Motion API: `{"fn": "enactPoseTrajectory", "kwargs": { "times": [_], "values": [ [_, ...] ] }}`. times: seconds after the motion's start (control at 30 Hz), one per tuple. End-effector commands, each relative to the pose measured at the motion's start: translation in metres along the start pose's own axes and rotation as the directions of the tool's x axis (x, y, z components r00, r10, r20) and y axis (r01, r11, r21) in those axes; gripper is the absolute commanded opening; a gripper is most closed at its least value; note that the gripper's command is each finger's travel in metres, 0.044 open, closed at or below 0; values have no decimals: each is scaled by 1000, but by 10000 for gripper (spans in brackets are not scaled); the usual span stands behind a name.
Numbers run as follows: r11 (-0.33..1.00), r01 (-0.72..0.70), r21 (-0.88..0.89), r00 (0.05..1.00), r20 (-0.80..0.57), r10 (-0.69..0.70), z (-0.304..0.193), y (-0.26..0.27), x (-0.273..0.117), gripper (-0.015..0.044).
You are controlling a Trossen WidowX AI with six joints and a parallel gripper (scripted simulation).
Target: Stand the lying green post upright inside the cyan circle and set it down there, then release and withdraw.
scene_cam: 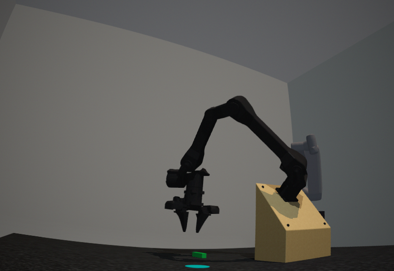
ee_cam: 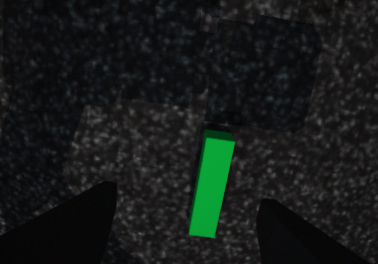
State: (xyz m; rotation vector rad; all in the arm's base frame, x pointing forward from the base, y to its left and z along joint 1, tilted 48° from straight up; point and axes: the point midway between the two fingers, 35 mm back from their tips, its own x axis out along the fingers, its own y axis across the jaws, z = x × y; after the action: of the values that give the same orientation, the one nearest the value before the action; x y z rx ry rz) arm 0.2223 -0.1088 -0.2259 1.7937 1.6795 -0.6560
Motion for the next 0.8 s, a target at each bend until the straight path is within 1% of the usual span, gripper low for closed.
{"fn": "enactPoseTrajectory", "kwargs": {
  "times": [0.0,0.07,0.2,0.47,0.63,0.77],
  "values": [
    [999,27,17,999,-36,-26,-11,-13,59,233],
    [999,27,16,999,-41,-27,-14,-16,76,233],
    [999,28,16,999,-41,-27,-14,-16,78,233],
    [999,28,16,999,-41,-27,-14,-16,78,23],
    [999,28,16,999,-41,-27,-14,-16,77,23],
    [999,27,17,999,-38,-27,-13,-14,67,23]
  ]
}}
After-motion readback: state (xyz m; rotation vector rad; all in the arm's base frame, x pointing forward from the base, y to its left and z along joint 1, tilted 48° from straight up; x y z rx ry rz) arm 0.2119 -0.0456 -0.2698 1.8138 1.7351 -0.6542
